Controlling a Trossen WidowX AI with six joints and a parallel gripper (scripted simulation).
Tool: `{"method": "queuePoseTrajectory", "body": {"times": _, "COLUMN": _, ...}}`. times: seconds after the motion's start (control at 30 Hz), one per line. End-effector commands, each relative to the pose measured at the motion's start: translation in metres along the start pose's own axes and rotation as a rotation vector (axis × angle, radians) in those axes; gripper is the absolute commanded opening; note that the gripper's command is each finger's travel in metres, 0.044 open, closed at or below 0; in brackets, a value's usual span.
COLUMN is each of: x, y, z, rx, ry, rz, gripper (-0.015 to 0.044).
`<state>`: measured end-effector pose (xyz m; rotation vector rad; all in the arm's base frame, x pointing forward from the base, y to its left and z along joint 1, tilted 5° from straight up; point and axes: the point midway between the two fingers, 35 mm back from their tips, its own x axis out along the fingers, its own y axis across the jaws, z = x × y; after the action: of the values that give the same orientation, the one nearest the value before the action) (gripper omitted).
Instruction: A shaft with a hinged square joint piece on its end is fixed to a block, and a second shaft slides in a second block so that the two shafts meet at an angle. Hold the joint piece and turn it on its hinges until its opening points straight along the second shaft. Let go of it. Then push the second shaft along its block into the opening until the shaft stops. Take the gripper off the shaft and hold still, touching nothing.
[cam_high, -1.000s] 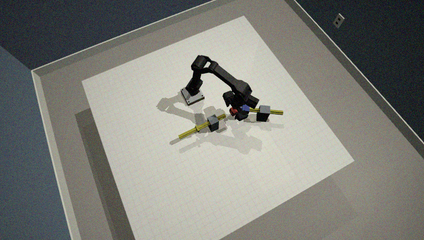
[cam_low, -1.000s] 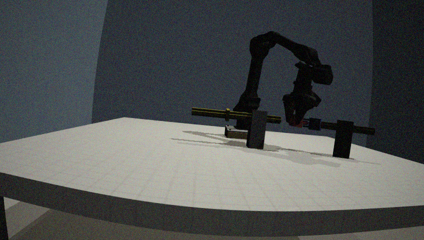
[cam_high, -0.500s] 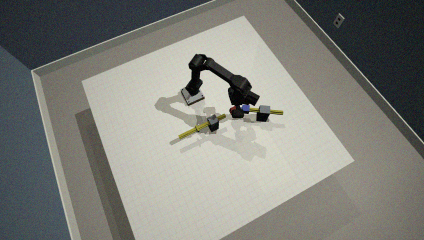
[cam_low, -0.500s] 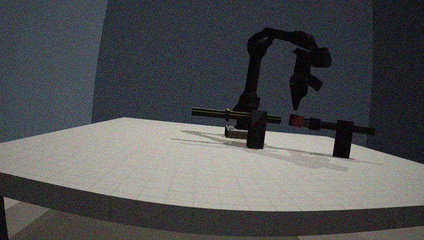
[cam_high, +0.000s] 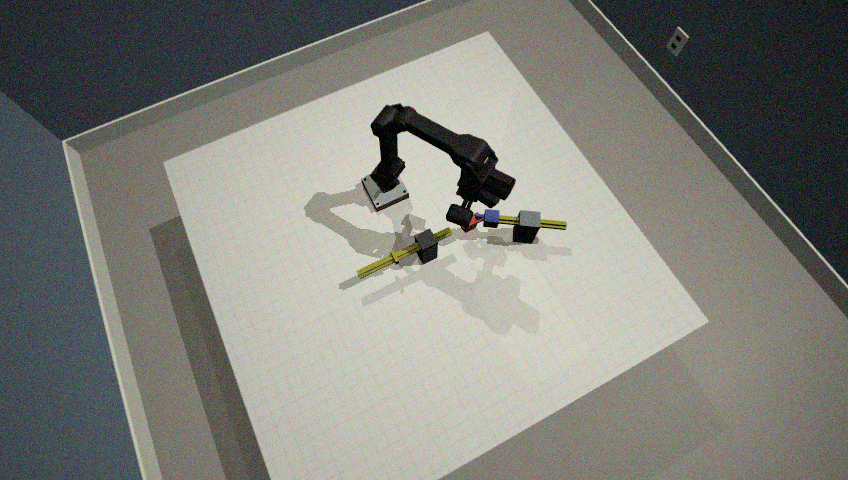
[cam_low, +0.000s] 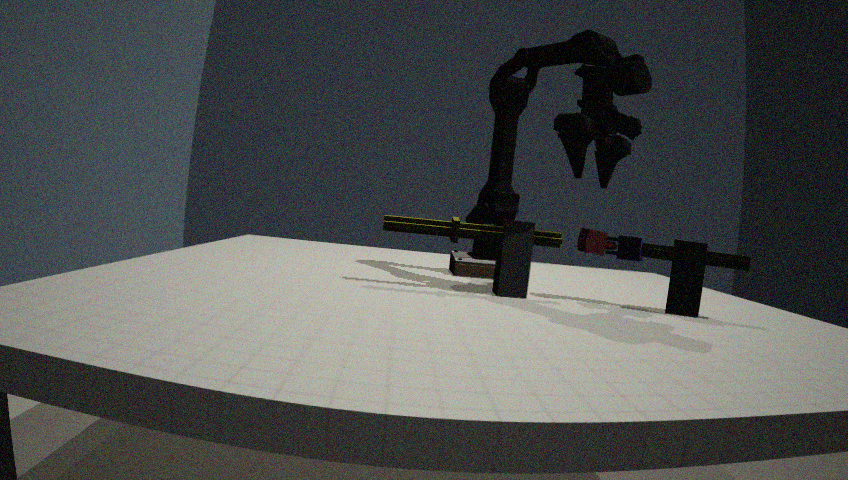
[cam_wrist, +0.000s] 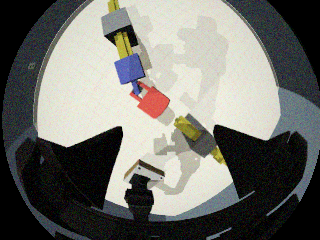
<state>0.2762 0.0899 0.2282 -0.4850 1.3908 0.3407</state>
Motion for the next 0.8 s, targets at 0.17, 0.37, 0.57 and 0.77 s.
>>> {"method": "queuePoseTrajectory", "body": {"times": 0.17, "x": -0.025, "y": -0.001, "z": -0.005, "rx": 0.186, "ry": -0.039, "rz": 0.024, "gripper": 0.0440}}
{"method": "queuePoseTrajectory", "body": {"times": 0.37, "x": -0.018, "y": -0.011, "z": -0.011, "rx": 0.266, "ry": -0.024, "rz": 0.027, "gripper": 0.0440}}
{"method": "queuePoseTrajectory", "body": {"times": 0.57, "x": -0.002, "y": -0.035, "z": -0.027, "rx": 0.464, "ry": 0.009, "rz": 0.035, "gripper": 0.0440}}
{"method": "queuePoseTrajectory", "body": {"times": 0.77, "x": 0.011, "y": -0.054, "z": -0.044, "rx": 0.638, "ry": 0.038, "rz": 0.042, "gripper": 0.0440}}
